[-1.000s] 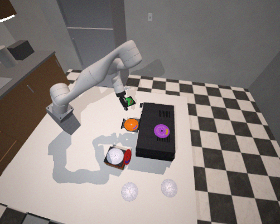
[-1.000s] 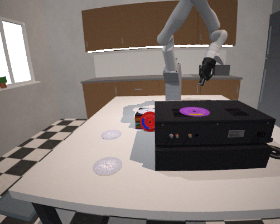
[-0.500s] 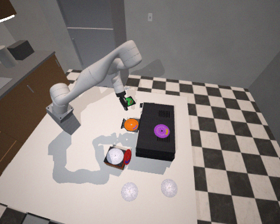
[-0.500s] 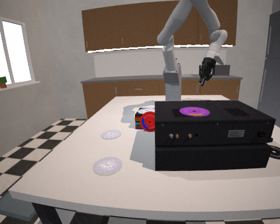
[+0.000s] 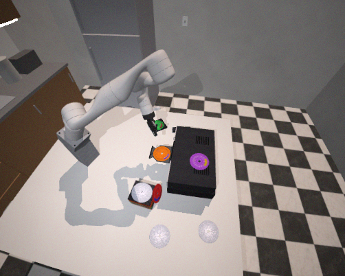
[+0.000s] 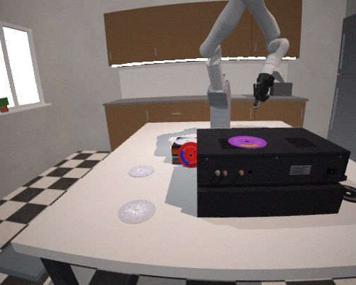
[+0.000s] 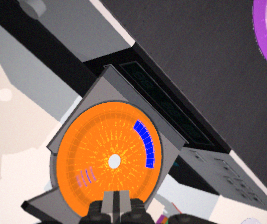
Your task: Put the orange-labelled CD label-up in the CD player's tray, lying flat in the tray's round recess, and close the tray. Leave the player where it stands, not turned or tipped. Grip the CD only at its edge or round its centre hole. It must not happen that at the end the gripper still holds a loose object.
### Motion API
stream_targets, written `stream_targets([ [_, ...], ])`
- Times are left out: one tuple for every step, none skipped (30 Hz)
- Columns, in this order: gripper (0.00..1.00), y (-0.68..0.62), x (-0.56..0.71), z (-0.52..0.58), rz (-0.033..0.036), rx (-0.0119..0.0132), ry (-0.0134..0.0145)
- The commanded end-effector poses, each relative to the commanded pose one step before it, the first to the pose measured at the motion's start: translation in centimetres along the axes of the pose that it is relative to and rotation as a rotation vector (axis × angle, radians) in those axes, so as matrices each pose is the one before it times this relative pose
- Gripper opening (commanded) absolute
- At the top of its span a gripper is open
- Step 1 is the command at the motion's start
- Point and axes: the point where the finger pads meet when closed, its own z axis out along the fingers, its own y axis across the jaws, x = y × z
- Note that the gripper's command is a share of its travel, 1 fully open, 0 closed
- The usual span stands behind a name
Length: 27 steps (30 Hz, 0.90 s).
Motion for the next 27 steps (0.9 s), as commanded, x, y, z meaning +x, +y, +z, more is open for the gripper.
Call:
stream_targets([
  [0.1, -0.101, -0.009, -0.044, -0.0052, -0.00111, 0.00128],
  [0.1, -0.009, -0.026, 0.014, -0.00567, -0.00289, 0.0002],
  [0.1, -0.01, -0.03, 0.016, -0.00656, -0.00335, 0.00023],
  [0.1, -0.012, -0.033, 0.017, -0.00749, -0.00383, 0.00027],
  [0.1, -0.015, -0.039, 0.021, -0.00856, -0.00436, 0.00029],
  [0.1, -0.018, -0.045, 0.025, -0.0097, -0.00492, 0.00032],
  [0.1, -0.02, -0.049, 0.026, -0.01075, -0.00546, 0.00037],
  [0.1, -0.022, -0.052, 0.028, -0.01182, -0.00603, 0.00041],
  [0.1, -0.025, -0.058, 0.031, -0.01304, -0.00664, 0.00045],
  [0.1, -0.03, -0.066, 0.036, -0.01438, -0.0073, 0.00048],
  [0.1, -0.032, -0.068, 0.036, -0.01553, -0.00791, 0.00054],
  [0.1, -0.037, -0.074, 0.039, -0.01686, -0.00858, 0.00058],
  [0.1, -0.043, -0.081, 0.044, -0.01829, -0.00929, 0.00062],
  [0.1, -0.045, -0.082, 0.043, -0.01949, -0.00995, 0.00069],
  [0.1, -0.054, -0.093, 0.05, -0.02118, -0.01074, 0.0007],
  [0.1, -0.057, -0.093, 0.048, -0.02238, -0.01142, 0.00079],
  [0.1, 0.0, 0.0, 0.0, 0.0, 0.0, 0.0],
  [0.1, 0.0, 0.0, 0.0, 0.0, 0.0, 0.0],
  [0.1, -0.067, -0.101, 0.055, -0.0238, -0.01207, 0.00079],
  [0.1, -0.07, -0.101, 0.053, -0.02495, -0.01272, 0.00087],
  [0.1, -0.078, -0.106, 0.057, -0.02593, -0.01317, 0.00088],
  [0.1, -0.084, -0.106, 0.056, -0.02695, -0.01372, 0.00093],
  [0.1, -0.09, -0.107, 0.056, -0.02792, -0.01423, 0.00097],
  [0.1, -0.099, -0.11, 0.059, -0.02879, -0.01462, 0.00097],
  [0.1, -0.104, -0.109, 0.057, -0.02969, -0.01512, 0.00103],
  [0.1, -0.111, -0.109, 0.057, -0.03051, -0.01554, 0.00105],
  [0.1, -0.12, -0.11, 0.058, -0.03124, -0.01587, 0.00106],
])
